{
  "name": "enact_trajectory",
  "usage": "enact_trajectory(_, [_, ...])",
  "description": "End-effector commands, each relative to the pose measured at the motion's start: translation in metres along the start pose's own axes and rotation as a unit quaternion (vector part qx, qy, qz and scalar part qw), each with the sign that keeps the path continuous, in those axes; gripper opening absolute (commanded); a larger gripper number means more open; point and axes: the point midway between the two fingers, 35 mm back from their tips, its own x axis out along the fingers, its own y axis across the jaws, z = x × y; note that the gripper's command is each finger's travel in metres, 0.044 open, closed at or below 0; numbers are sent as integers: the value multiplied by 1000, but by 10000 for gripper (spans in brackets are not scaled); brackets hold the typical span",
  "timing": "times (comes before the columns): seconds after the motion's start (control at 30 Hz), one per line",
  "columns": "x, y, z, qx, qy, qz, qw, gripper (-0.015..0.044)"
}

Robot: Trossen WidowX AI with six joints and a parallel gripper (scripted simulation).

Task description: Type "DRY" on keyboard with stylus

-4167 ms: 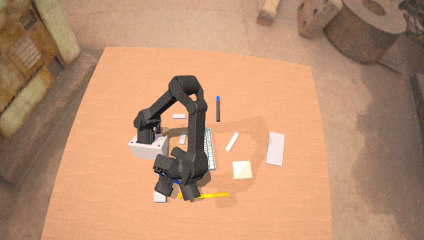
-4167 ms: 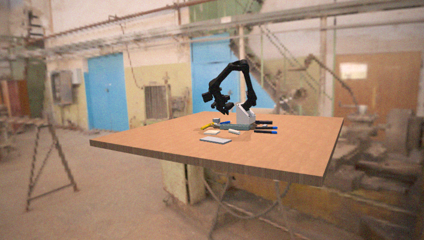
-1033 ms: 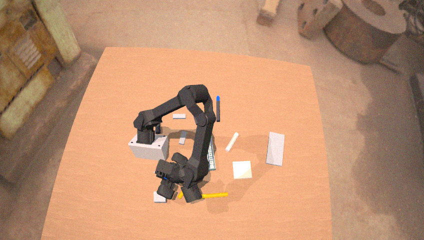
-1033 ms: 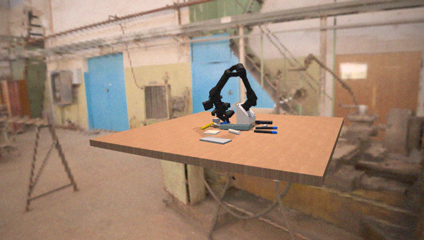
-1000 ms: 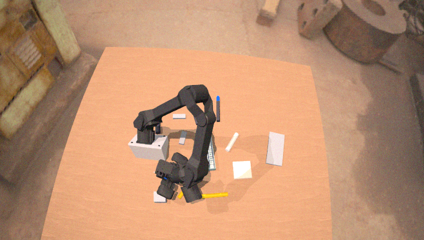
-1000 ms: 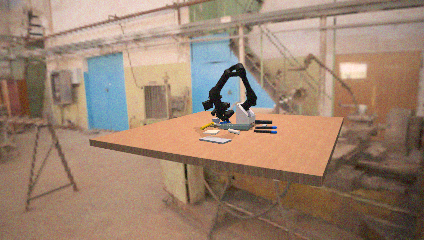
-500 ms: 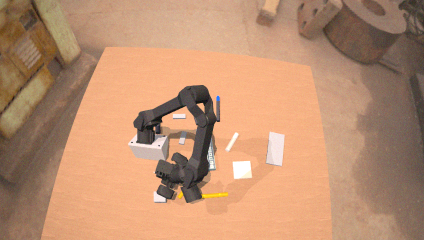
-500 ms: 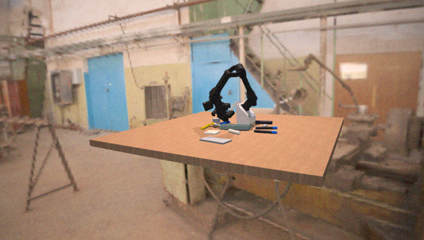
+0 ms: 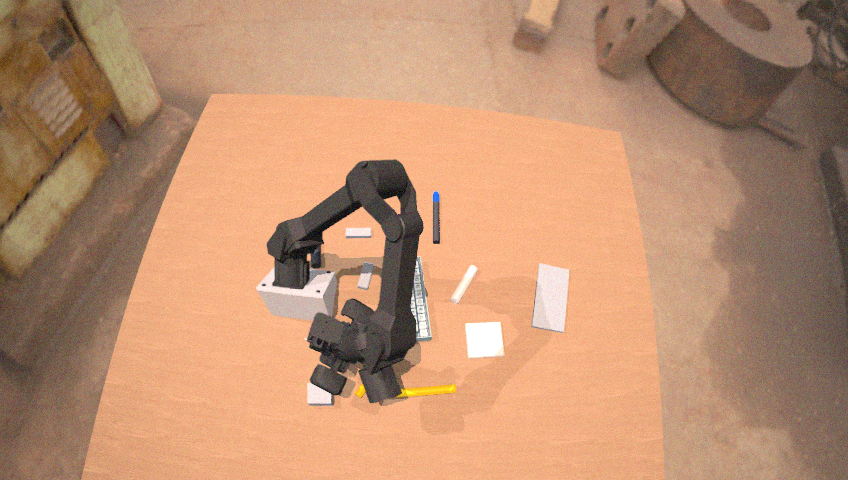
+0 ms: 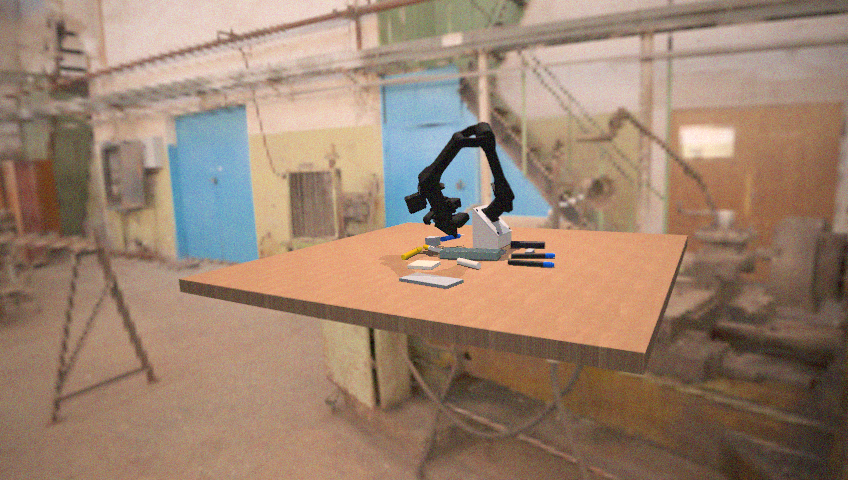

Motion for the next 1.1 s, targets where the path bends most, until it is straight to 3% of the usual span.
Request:
enact_trajectory(0.0, [-17,2,9,-2,2,5,1000,0])
enact_trajectory(0.2, [-17,1,7,-13,4,7,1000,0])
enact_trajectory(0.53, [-37,-12,-5,-220,-30,66,973,0])
enact_trajectory(1.07, [-65,-43,-26,-530,-115,132,830,0])
